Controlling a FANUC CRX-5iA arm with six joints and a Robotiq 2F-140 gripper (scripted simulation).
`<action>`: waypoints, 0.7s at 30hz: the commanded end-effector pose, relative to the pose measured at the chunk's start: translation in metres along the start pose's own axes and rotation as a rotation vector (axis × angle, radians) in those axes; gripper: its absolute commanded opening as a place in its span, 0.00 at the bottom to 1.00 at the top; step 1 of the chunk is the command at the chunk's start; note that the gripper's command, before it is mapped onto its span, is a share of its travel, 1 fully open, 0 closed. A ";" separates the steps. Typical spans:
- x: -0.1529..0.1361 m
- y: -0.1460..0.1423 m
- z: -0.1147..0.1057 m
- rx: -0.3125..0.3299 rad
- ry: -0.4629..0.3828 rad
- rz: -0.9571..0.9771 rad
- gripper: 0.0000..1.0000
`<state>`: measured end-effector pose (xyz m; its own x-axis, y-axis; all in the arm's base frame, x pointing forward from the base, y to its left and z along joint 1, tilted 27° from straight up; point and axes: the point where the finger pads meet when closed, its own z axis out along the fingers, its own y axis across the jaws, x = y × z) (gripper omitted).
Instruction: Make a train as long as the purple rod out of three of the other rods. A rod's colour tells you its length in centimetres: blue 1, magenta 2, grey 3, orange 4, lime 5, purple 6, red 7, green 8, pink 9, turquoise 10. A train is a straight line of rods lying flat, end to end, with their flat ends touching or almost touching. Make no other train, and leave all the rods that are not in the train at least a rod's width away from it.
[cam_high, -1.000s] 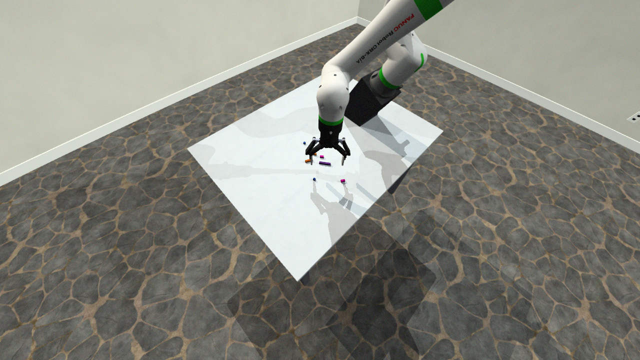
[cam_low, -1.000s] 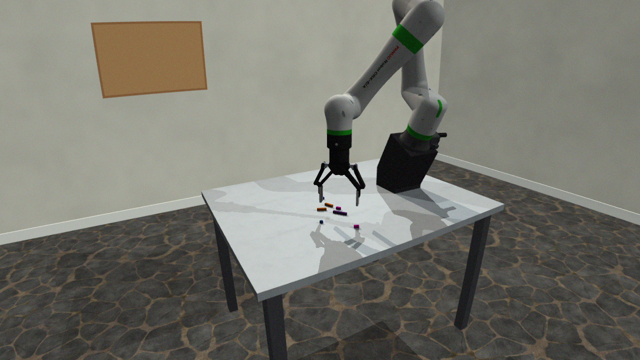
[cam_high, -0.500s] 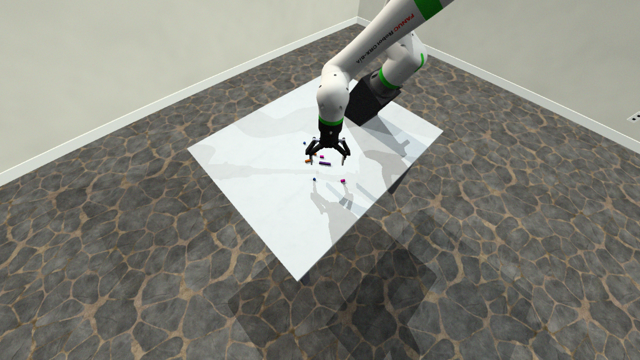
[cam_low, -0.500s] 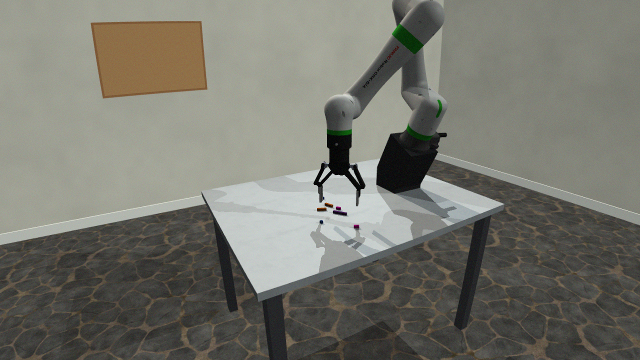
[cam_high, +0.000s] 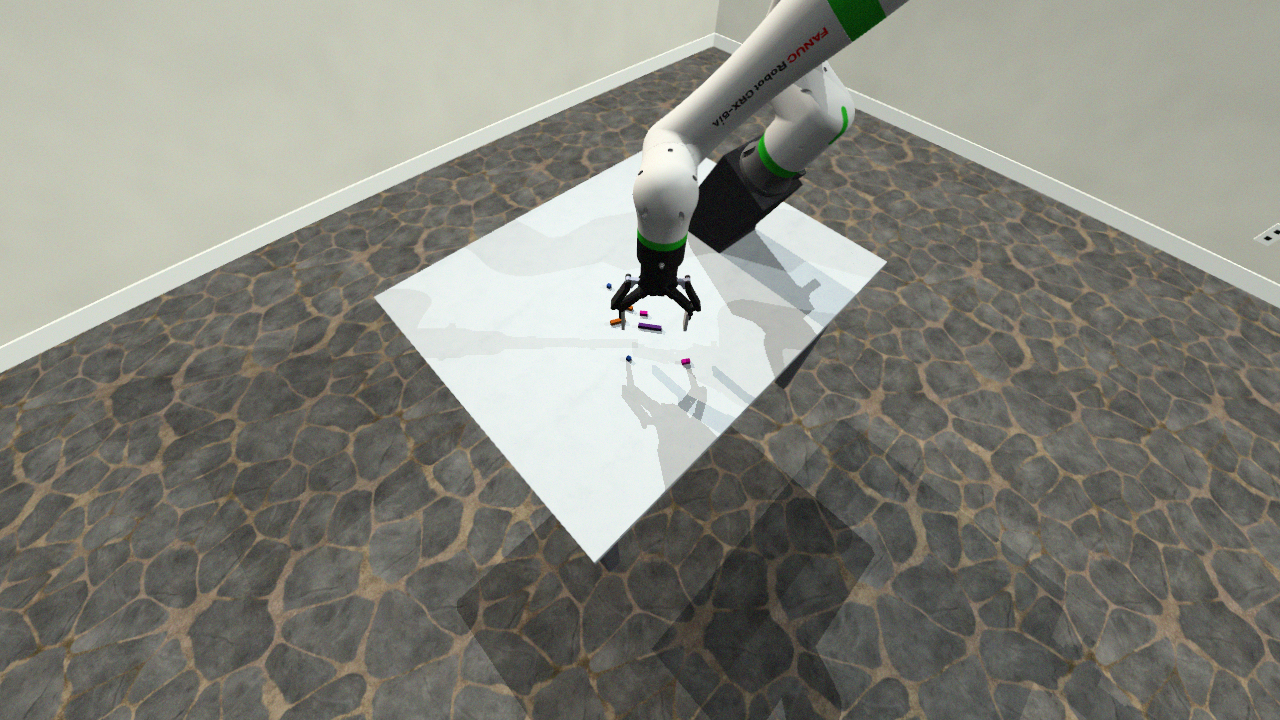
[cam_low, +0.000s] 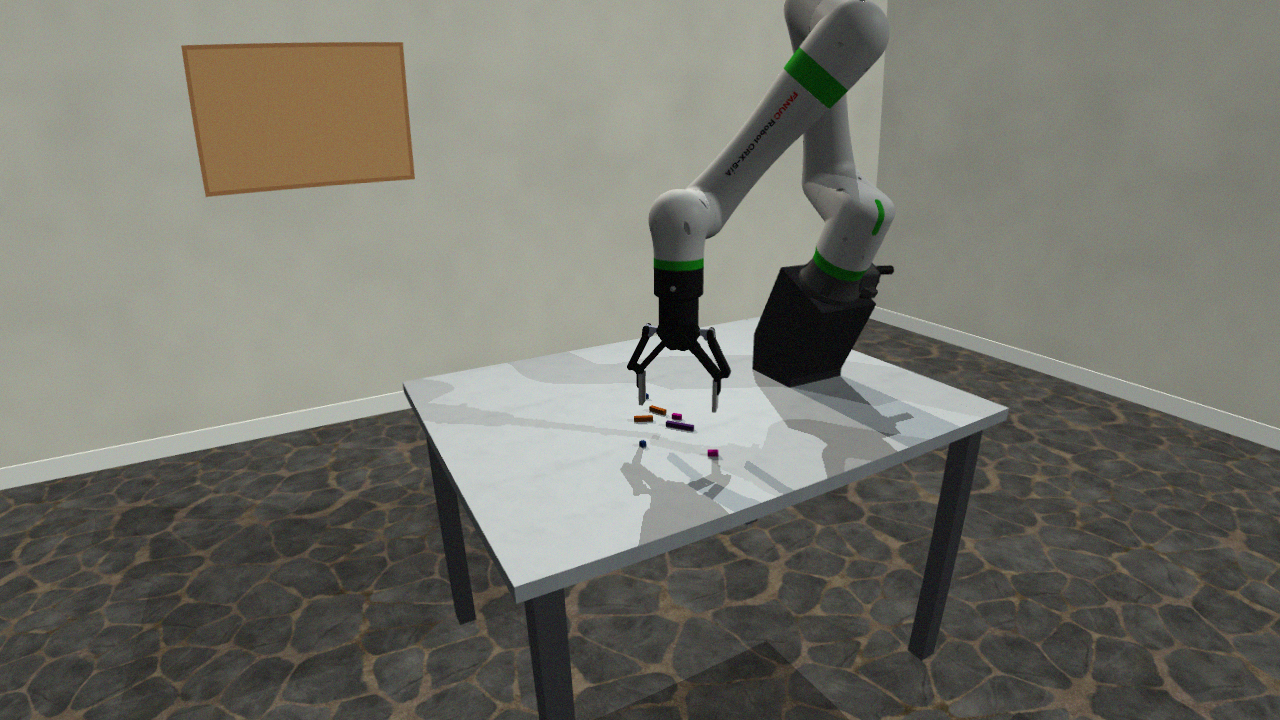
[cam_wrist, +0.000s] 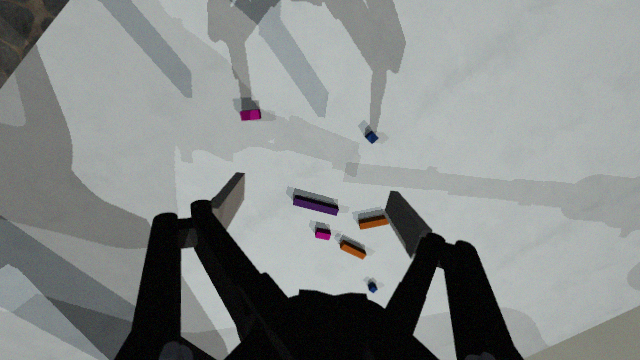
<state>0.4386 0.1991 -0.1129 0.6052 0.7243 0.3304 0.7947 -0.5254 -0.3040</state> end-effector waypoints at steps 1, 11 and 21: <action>0.000 0.000 0.000 0.000 0.000 0.000 1.00; -0.006 0.004 0.000 -0.001 -0.001 0.164 1.00; -0.018 0.013 -0.001 -0.003 -0.001 0.523 1.00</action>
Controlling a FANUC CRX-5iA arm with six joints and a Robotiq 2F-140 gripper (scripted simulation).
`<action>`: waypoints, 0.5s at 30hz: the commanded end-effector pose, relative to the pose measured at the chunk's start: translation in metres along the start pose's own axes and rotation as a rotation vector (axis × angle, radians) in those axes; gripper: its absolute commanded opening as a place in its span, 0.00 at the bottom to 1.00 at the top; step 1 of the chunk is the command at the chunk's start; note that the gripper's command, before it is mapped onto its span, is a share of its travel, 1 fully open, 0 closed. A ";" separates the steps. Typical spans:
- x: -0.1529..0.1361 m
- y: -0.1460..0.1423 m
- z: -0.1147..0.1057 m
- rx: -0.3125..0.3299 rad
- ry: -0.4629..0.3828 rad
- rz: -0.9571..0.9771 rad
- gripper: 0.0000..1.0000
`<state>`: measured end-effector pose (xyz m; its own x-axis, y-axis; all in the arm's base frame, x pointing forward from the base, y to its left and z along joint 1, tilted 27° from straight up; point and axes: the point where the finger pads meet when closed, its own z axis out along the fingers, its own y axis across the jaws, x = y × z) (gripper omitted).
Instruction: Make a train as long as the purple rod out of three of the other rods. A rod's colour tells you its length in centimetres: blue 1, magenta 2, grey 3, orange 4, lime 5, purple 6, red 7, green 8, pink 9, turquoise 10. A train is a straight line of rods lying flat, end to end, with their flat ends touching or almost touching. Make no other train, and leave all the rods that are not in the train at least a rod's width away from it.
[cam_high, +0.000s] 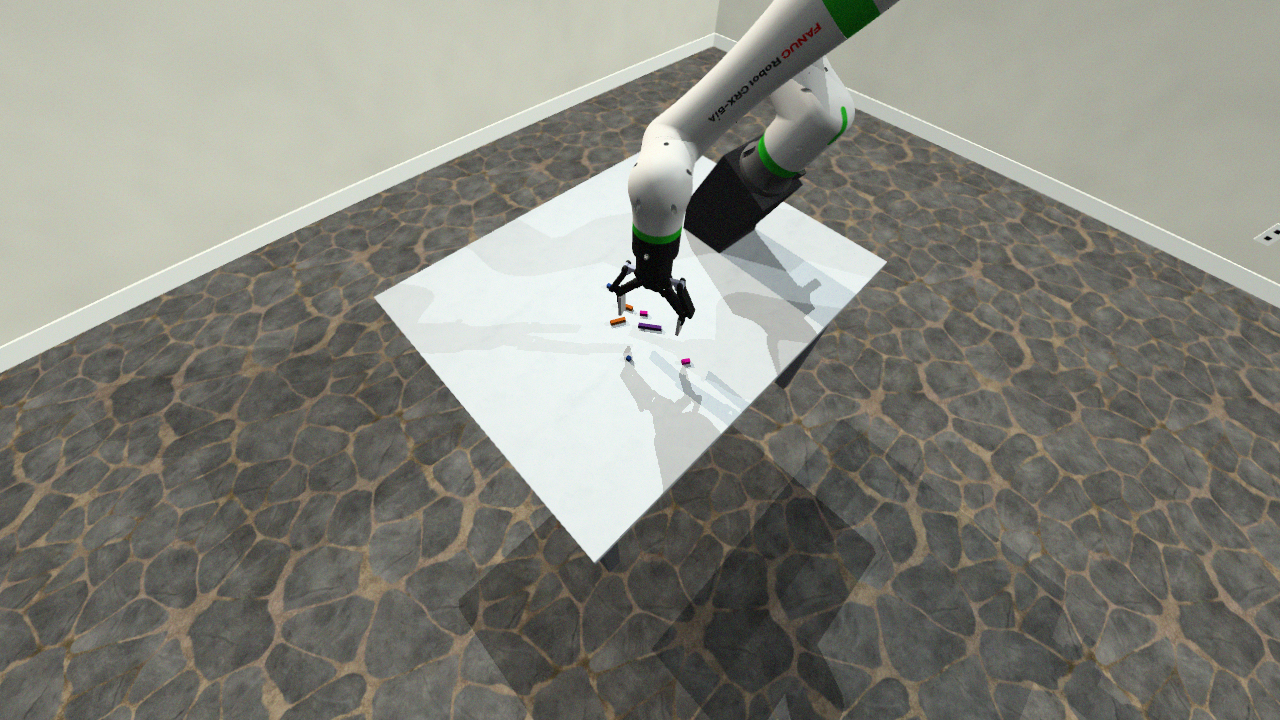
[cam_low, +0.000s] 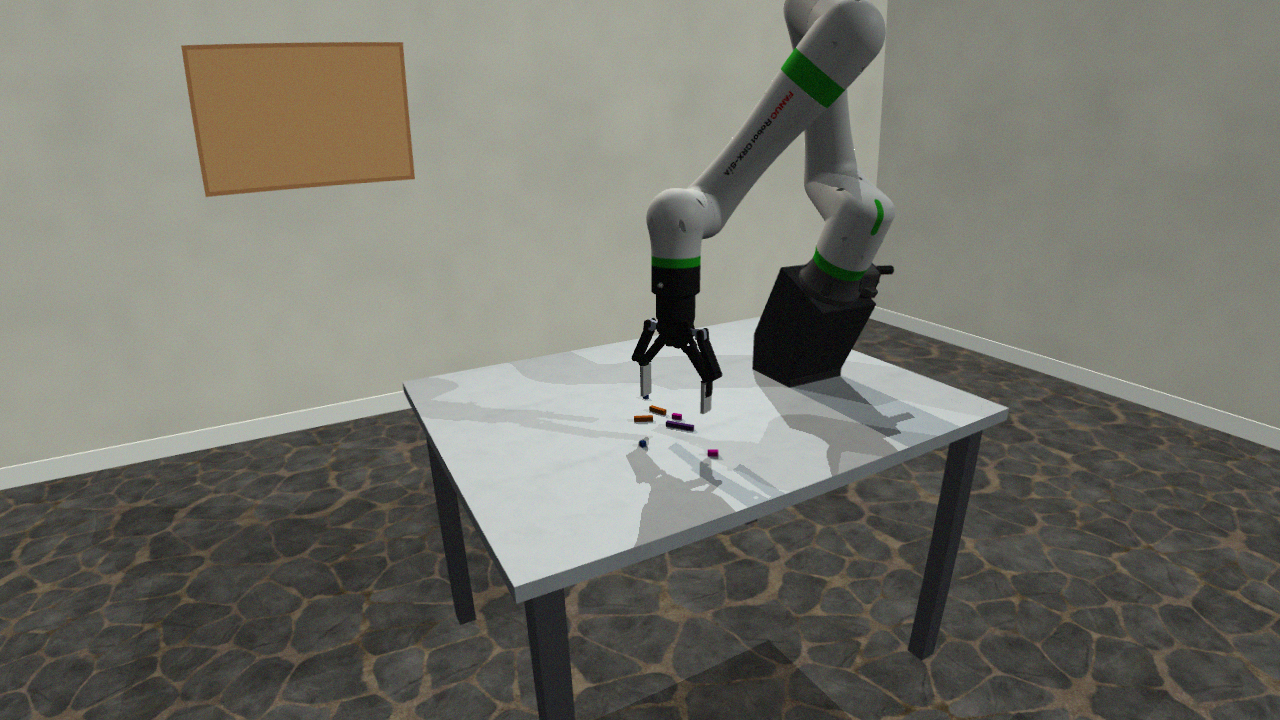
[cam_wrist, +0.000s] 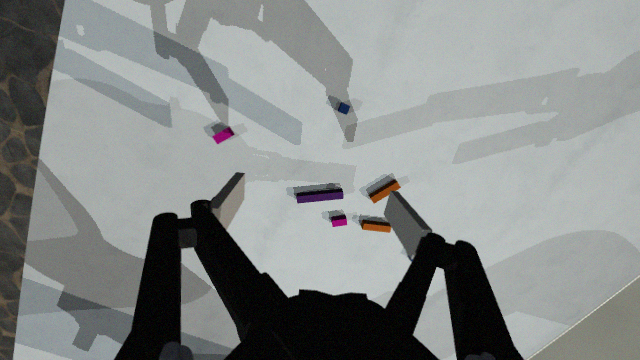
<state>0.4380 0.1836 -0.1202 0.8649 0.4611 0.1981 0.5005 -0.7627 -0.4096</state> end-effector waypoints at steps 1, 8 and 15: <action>-0.004 0.006 0.000 -0.006 -0.012 0.167 1.00; -0.009 0.014 -0.001 -0.008 -0.012 0.399 1.00; -0.016 0.023 -0.001 -0.011 -0.011 0.678 1.00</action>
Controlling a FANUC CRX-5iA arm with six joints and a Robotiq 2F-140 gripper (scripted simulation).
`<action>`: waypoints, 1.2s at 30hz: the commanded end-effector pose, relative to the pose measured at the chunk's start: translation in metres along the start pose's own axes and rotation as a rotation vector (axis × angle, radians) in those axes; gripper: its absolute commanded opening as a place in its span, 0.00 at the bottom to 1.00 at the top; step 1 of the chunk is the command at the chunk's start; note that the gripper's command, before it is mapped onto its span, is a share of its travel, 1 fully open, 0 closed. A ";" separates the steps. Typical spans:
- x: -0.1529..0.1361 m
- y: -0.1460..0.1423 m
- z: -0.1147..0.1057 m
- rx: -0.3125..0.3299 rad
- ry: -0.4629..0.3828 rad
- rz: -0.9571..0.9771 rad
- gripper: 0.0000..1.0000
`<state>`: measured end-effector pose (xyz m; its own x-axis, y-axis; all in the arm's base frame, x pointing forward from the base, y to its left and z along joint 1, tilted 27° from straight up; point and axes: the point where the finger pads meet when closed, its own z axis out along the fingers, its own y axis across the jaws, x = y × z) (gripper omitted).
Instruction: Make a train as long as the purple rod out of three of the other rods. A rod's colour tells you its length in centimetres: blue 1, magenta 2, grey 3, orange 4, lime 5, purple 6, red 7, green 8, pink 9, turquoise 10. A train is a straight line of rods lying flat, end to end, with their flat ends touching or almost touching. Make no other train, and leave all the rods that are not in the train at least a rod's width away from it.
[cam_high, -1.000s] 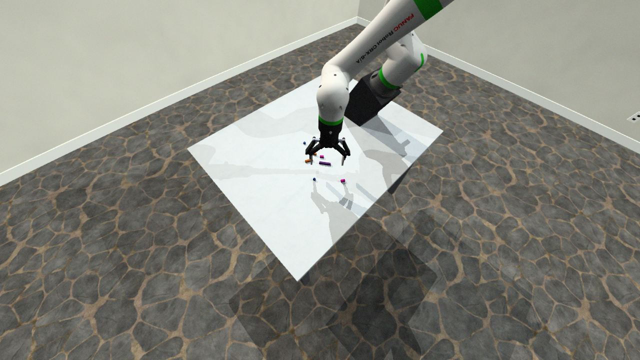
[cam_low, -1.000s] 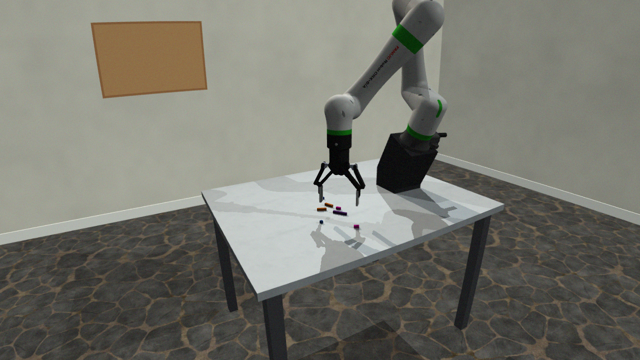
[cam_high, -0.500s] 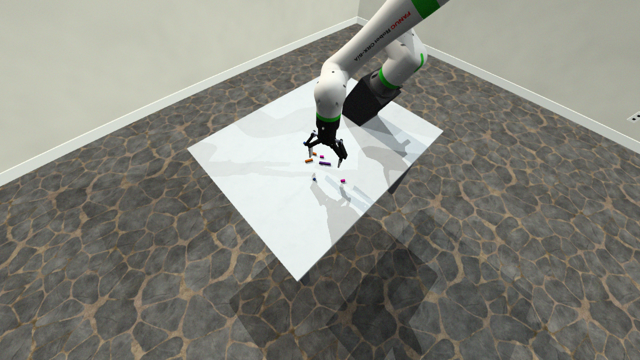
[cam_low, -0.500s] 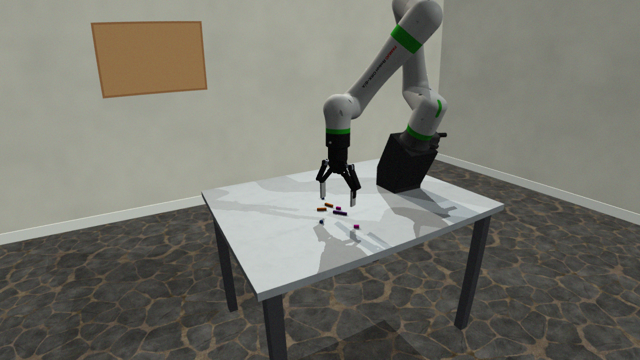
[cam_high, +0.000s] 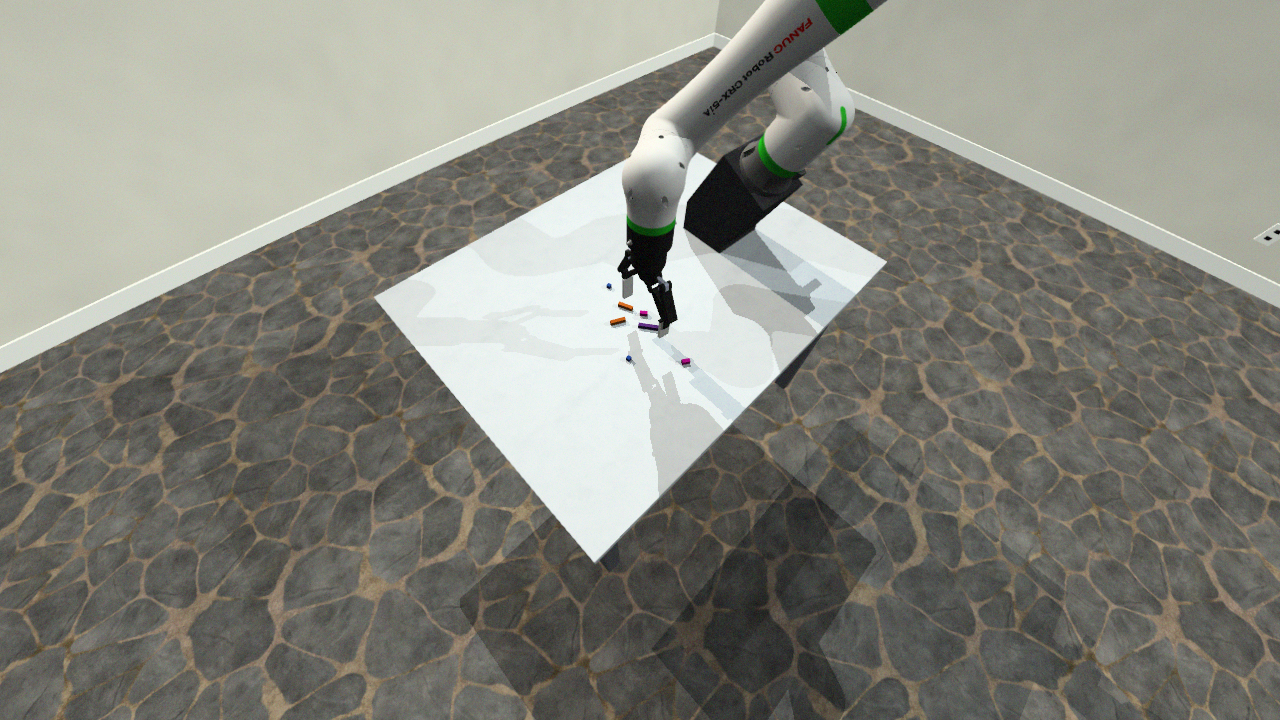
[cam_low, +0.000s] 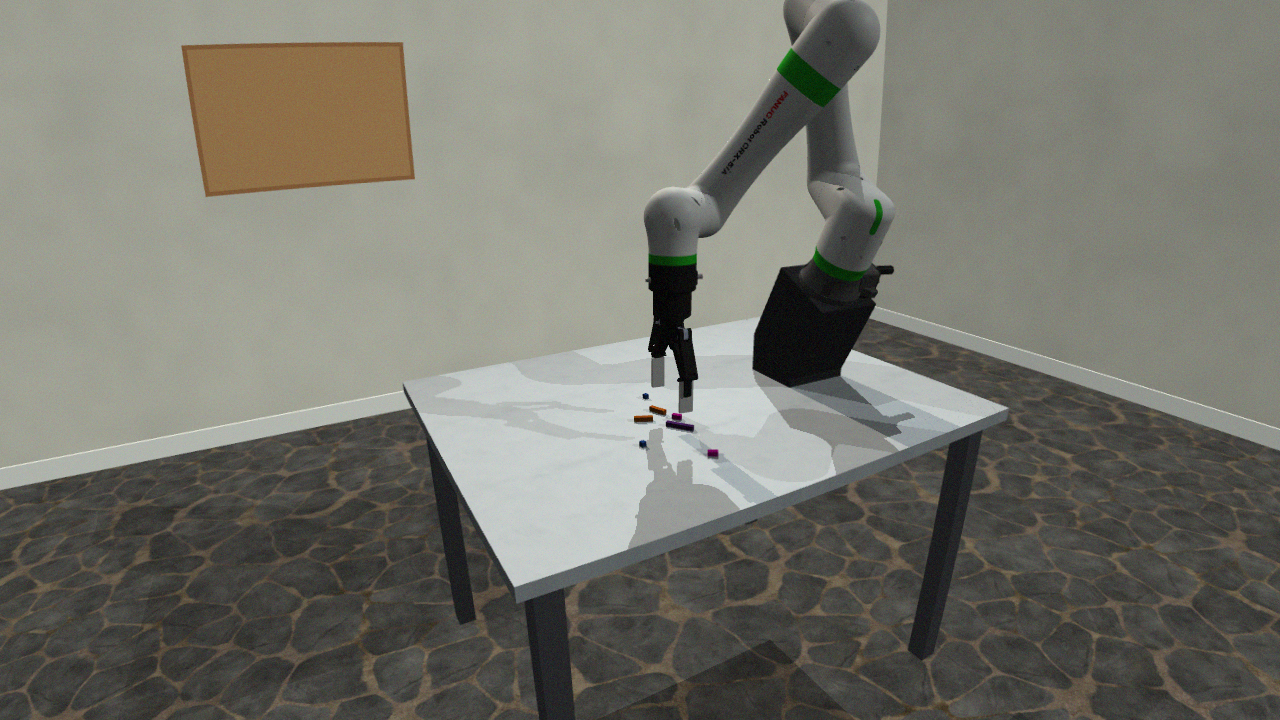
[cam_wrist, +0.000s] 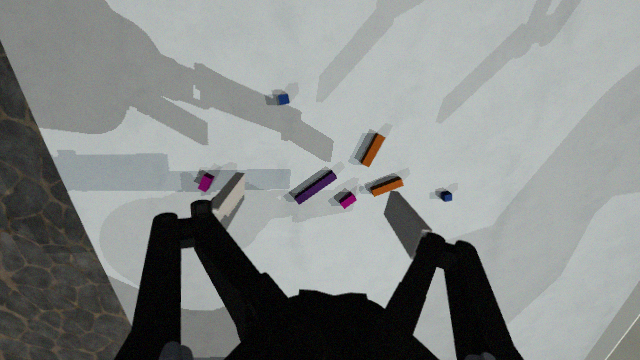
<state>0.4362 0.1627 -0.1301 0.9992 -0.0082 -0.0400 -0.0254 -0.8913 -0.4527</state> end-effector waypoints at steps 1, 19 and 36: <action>0.000 0.007 0.000 -0.014 -0.013 0.166 1.00; -0.004 0.033 -0.001 -0.019 -0.008 0.826 1.00; -0.009 0.057 -0.002 -0.021 -0.003 1.447 1.00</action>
<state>0.4270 0.1154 -0.1523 0.2245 -0.8663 -0.4463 -0.9740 -0.2139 -0.0747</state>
